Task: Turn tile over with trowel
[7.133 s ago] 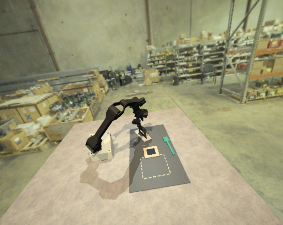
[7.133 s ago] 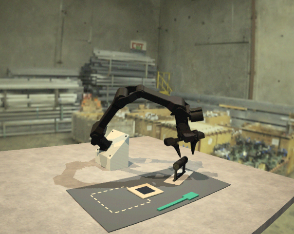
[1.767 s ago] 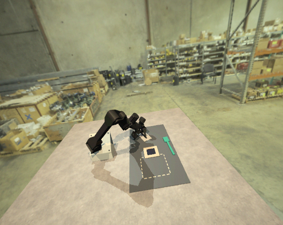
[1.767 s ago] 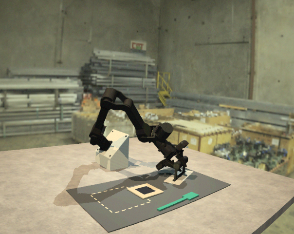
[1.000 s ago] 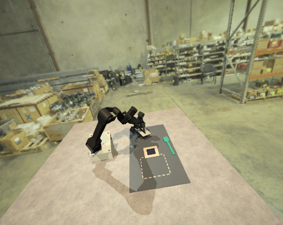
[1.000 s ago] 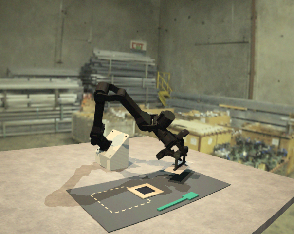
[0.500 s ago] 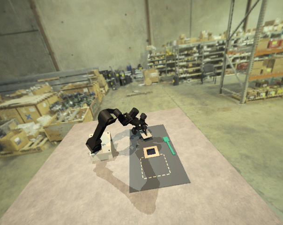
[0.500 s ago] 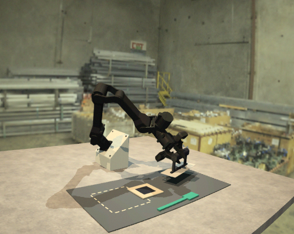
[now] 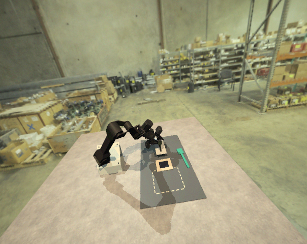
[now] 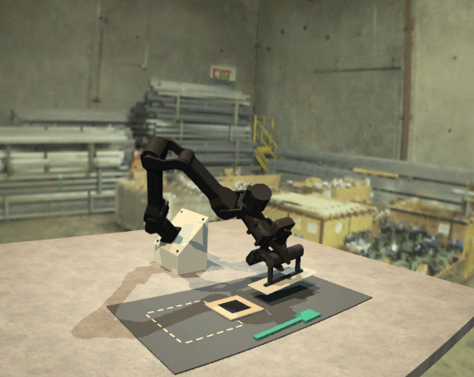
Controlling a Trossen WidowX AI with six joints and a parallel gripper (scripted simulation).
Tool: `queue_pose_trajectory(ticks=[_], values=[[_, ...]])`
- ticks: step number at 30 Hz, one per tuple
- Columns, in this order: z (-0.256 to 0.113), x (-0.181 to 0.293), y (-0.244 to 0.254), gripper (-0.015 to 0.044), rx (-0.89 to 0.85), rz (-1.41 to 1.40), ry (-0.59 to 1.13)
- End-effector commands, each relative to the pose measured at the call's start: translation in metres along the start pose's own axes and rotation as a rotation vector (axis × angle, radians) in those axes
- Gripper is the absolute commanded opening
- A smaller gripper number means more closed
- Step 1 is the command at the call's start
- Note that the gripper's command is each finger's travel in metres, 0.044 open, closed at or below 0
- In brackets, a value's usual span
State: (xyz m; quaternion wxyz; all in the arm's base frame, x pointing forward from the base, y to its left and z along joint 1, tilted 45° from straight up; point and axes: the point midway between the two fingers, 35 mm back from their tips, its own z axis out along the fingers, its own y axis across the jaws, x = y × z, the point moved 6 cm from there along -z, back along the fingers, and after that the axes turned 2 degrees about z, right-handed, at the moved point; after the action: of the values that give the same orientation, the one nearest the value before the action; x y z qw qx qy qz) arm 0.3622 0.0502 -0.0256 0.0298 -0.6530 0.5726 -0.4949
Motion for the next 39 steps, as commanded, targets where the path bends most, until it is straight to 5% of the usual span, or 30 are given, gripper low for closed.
queue_pose_trajectory(ticks=[1, 39], values=[[-0.002, 0.002, -0.005, 0.0000, 0.017, 0.022, 0.004], [0.023, 0.020, 0.023, 0.0000, 0.016, 0.021, 0.005]])
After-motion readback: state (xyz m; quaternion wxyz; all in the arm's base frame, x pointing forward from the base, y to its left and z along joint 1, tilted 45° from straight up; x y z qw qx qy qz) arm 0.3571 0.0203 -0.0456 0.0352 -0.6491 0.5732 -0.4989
